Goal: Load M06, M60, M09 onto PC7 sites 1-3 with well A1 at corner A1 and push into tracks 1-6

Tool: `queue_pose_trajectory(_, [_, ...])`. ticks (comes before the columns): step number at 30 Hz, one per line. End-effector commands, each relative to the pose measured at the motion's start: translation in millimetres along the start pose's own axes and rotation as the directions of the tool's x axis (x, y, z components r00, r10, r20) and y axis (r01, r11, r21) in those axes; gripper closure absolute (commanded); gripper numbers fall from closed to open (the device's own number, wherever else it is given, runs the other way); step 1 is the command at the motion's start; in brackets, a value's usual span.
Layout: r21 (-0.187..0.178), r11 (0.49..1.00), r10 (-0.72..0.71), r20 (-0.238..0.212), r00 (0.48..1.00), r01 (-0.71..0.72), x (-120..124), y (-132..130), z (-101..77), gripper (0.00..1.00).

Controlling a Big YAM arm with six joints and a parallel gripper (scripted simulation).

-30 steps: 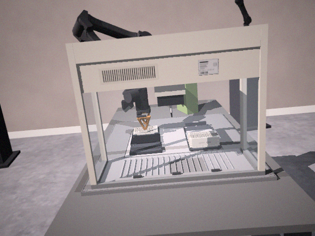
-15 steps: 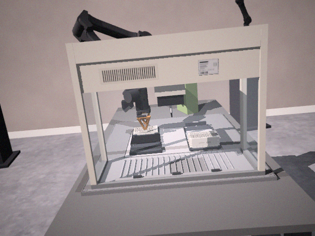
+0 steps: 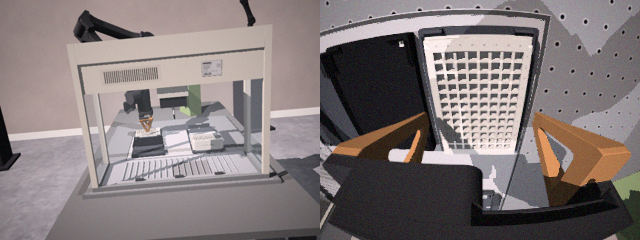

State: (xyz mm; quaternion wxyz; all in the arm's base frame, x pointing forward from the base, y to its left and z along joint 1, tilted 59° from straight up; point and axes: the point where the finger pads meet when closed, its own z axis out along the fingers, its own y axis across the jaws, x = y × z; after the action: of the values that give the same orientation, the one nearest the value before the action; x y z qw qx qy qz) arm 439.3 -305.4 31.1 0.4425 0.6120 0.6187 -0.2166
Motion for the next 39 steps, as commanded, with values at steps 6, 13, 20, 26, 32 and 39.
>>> queue_pose_trajectory(6, [-0.034, 0.999, -0.003, 0.01, 1.0, 0.003, -7.1, 17.0, -11.1, 0.0])
queue_pose_trajectory(13, [-0.034, 0.999, -0.003, 0.01, 1.0, 0.003, -7.1, 17.0, -11.1, 0.0])
queue_pose_trajectory(20, [-0.037, 0.999, -0.002, 0.01, 1.0, 0.002, -7.6, 19.7, -12.2, 0.0])
queue_pose_trajectory(26, [-0.035, 0.999, -0.004, 0.009, 1.0, 0.004, -6.5, 18.7, -12.0, 0.0])
queue_pose_trajectory(32, [-0.035, 0.999, -0.004, 0.009, 1.0, 0.004, -6.5, 18.7, -12.0, 0.0])
queue_pose_trajectory(39, [-0.035, 0.999, -0.004, 0.009, 1.0, 0.004, -6.5, 18.7, -12.0, 0.0])
